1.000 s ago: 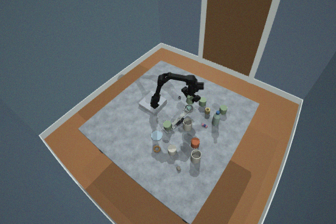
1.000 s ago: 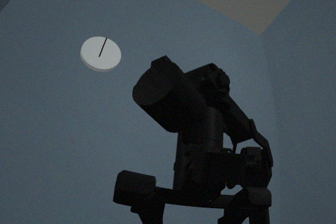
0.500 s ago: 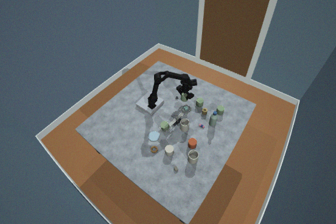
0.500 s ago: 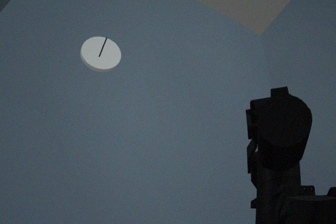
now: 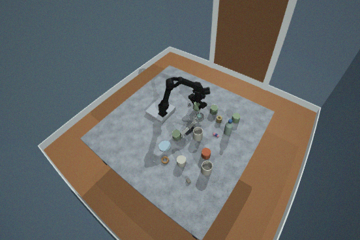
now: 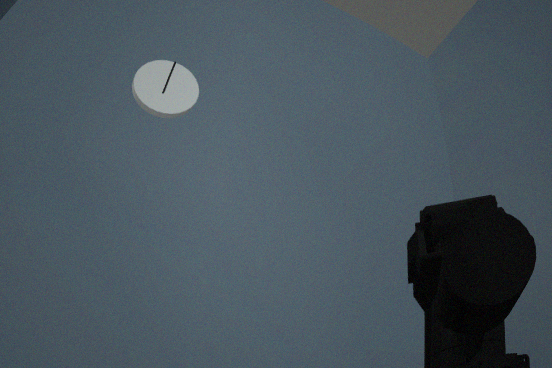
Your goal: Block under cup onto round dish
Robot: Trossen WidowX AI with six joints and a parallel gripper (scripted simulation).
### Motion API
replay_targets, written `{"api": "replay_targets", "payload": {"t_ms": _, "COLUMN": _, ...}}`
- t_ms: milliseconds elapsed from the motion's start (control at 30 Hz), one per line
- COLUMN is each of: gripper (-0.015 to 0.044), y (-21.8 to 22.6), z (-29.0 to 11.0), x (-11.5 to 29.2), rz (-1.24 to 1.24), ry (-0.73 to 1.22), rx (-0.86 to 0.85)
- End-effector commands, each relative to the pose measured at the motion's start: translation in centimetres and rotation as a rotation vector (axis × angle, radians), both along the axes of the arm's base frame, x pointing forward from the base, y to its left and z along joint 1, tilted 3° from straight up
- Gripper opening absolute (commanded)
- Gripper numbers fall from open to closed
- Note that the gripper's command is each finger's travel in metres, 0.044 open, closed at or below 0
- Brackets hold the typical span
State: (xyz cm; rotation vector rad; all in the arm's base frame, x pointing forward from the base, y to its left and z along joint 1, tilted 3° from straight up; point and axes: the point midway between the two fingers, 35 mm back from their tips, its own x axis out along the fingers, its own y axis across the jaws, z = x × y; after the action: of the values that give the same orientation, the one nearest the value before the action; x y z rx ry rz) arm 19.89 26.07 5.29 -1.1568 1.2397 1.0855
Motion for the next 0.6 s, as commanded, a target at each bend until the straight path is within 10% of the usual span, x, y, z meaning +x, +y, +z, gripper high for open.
{"api": "replay_targets", "payload": {"t_ms": 0, "gripper": 0.0, "y": 0.2, "z": -0.4, "x": 0.1, "rz": -0.004, "ry": -0.007, "rx": 0.013}}
{"api": "replay_targets", "payload": {"t_ms": 433, "gripper": 0.0, "y": 0.2, "z": -2.2, "x": 0.2, "rz": -0.004, "ry": -0.007, "rx": 0.013}}
{"api": "replay_targets", "payload": {"t_ms": 567, "gripper": 0.0105, "y": 0.0, "z": -1.8, "x": 0.1, "rz": -0.002, "ry": -0.004, "rx": 0.005}}
